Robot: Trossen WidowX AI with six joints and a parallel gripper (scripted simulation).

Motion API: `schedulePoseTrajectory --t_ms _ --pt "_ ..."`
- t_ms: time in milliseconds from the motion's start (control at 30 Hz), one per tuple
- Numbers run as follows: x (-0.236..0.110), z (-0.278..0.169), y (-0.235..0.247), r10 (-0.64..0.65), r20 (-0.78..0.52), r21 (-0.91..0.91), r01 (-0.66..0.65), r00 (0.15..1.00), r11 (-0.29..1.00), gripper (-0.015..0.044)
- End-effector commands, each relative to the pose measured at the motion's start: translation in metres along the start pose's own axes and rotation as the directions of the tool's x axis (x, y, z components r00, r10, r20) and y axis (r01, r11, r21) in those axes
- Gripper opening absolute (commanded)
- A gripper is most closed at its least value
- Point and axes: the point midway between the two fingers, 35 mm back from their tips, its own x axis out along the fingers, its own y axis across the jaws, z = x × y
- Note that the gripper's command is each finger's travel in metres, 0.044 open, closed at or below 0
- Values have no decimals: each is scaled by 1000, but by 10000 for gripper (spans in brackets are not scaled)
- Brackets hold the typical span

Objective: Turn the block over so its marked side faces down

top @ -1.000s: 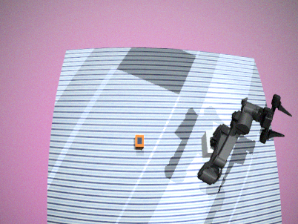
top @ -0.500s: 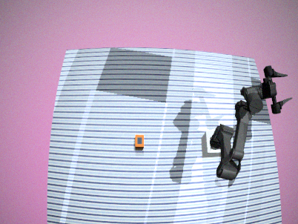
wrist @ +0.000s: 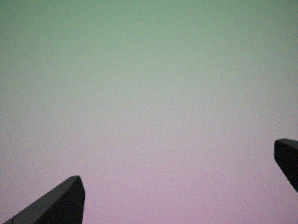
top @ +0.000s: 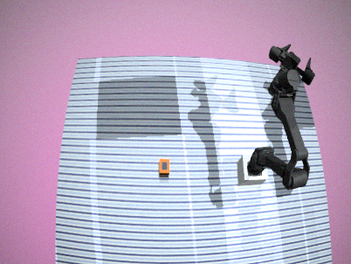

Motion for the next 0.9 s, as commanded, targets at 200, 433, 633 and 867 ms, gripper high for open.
schedulePoseTrajectory --t_ms 200,433,633,867 --pt "-22 -22 120 390 -121 -34 -397 913 917 440" --pt "-78 -49 213 651 -263 -75 -688 712 722 440" --pt "-154 -78 280 788 -413 -96 -882 456 461 440" --pt "-263 -115 322 796 -589 -84 -990 140 112 440"
